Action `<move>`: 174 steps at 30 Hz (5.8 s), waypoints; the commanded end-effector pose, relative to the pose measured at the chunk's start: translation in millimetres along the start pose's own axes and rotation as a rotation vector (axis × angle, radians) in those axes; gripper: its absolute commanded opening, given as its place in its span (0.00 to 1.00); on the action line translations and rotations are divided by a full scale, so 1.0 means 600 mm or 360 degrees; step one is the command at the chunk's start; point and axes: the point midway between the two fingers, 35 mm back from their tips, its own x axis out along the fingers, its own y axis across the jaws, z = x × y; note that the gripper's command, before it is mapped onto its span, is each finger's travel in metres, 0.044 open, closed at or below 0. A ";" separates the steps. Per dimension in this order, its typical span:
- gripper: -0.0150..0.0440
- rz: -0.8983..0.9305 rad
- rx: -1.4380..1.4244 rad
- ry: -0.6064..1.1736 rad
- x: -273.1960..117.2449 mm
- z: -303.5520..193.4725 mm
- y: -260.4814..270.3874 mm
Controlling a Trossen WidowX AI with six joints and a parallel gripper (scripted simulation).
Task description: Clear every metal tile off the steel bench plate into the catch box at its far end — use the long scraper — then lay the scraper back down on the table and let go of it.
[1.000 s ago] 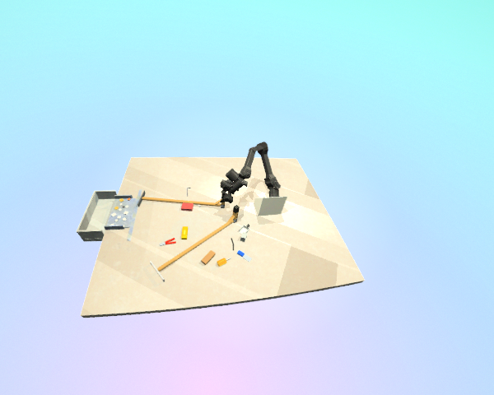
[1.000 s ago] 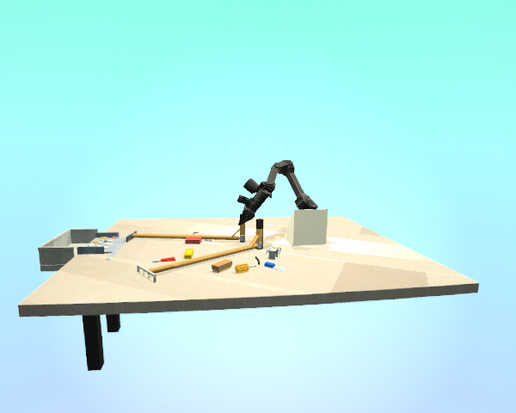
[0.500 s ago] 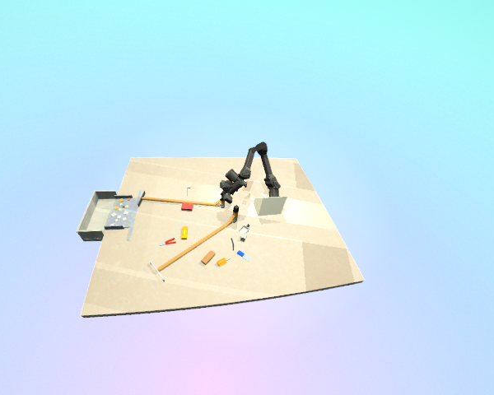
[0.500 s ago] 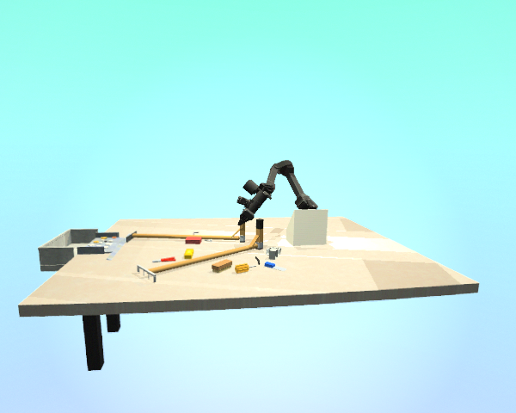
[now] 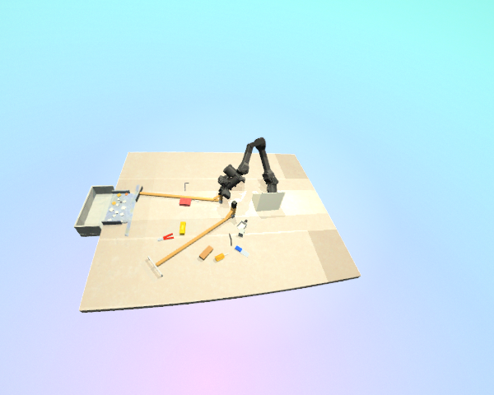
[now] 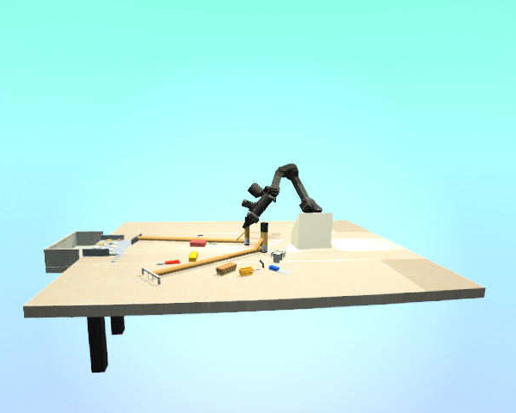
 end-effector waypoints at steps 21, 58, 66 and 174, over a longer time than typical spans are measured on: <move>0.25 0.0044 -0.0045 -0.0001 -0.003 0.004 0.038; 0.25 0.0158 -0.0195 0.0000 -0.009 -0.003 0.067; 0.25 0.0159 -0.0199 0.0000 -0.009 -0.003 0.052; 0.25 0.0169 -0.0213 0.0004 -0.054 -0.048 -0.043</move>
